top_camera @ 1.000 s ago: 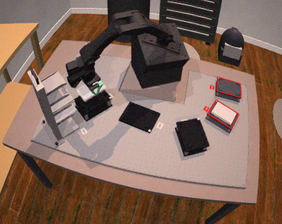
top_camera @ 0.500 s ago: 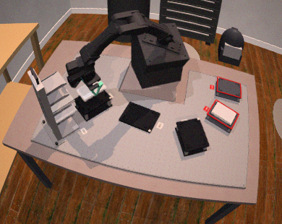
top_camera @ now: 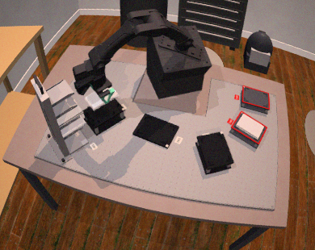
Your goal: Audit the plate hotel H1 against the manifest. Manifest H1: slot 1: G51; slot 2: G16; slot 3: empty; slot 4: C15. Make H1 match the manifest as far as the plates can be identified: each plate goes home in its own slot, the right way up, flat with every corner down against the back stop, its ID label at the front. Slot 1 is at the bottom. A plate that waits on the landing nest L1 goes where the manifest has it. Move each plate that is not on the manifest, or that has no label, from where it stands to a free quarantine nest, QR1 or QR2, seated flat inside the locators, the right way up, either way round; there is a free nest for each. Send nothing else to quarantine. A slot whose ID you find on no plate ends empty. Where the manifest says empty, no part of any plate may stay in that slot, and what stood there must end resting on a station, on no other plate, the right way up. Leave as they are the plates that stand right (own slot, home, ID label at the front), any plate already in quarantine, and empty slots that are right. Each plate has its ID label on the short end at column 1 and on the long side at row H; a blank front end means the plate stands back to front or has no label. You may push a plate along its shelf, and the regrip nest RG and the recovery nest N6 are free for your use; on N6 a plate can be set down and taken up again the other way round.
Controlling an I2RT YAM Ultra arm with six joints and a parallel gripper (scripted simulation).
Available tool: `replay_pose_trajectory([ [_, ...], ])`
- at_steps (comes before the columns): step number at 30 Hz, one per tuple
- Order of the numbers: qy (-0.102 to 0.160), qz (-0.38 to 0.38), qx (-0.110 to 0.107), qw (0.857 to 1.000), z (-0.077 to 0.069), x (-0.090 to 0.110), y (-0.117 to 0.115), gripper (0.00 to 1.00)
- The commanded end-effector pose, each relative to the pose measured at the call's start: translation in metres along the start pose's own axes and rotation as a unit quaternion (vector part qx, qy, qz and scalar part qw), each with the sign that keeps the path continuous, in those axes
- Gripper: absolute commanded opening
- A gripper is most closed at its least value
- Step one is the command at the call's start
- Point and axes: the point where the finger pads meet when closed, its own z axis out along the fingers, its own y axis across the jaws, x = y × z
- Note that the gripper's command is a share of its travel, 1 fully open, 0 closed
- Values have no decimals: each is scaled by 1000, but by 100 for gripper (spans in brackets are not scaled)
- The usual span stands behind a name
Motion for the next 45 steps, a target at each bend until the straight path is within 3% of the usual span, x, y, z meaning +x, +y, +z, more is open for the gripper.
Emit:
replay_pose_trajectory([
  [1, -16, 0, 2, 1000, -22, -7, -3, 86],
  [34, -16, -1, 3, 1000, -99, -5, -3, 86],
  [45, -16, -1, 3, 1000, -100, -5, -3, 86],
])
